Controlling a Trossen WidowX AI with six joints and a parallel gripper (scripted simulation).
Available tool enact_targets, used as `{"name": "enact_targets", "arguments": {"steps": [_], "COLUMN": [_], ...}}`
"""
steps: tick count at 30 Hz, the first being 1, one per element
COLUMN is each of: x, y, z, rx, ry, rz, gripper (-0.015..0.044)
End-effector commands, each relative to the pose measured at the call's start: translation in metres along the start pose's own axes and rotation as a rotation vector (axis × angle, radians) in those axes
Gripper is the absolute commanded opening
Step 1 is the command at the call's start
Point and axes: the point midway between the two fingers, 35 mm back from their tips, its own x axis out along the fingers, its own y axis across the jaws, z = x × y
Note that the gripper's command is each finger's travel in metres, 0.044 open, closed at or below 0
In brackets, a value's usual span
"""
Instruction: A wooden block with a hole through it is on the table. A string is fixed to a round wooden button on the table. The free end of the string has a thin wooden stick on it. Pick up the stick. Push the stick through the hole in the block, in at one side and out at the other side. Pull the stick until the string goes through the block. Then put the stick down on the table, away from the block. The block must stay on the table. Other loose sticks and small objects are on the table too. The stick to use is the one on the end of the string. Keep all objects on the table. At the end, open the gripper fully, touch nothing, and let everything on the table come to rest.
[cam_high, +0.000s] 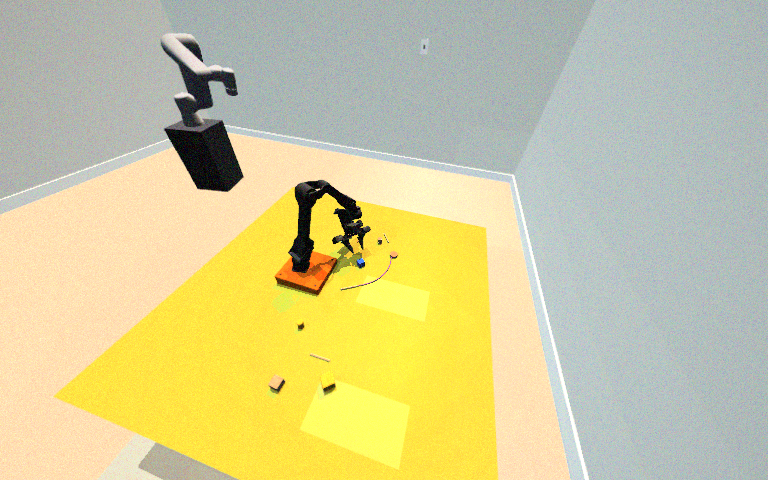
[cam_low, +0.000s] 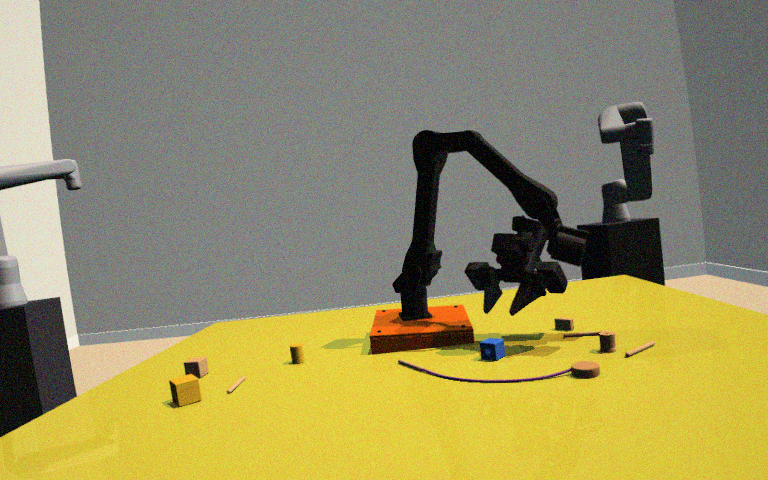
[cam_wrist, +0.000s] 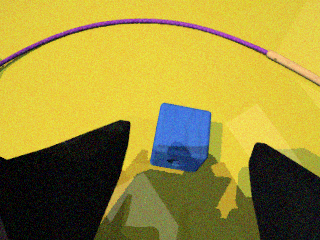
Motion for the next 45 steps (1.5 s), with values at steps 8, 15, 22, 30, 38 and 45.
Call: {"name": "enact_targets", "arguments": {"steps": [8, 15, 22, 30, 38, 45], "x": [-0.004, 0.009, 0.022, 0.031, 0.034, 0.036], "y": [0.002, -0.004, -0.010, -0.011, -0.011, -0.009], "z": [0.002, 0.002, 0.005, 0.009, 0.012, 0.017], "rx": [0.014, -0.343, -0.874, -1.314, -1.605, -1.839], "ry": [0.007, 0.121, 0.333, 0.513, 0.563, 0.564], "rz": [0.007, -0.052, -0.010, 0.177, 0.359, 0.556], "gripper": [0.0241, 0.0398, 0.0440, 0.0440, 0.0440, 0.0440]}}
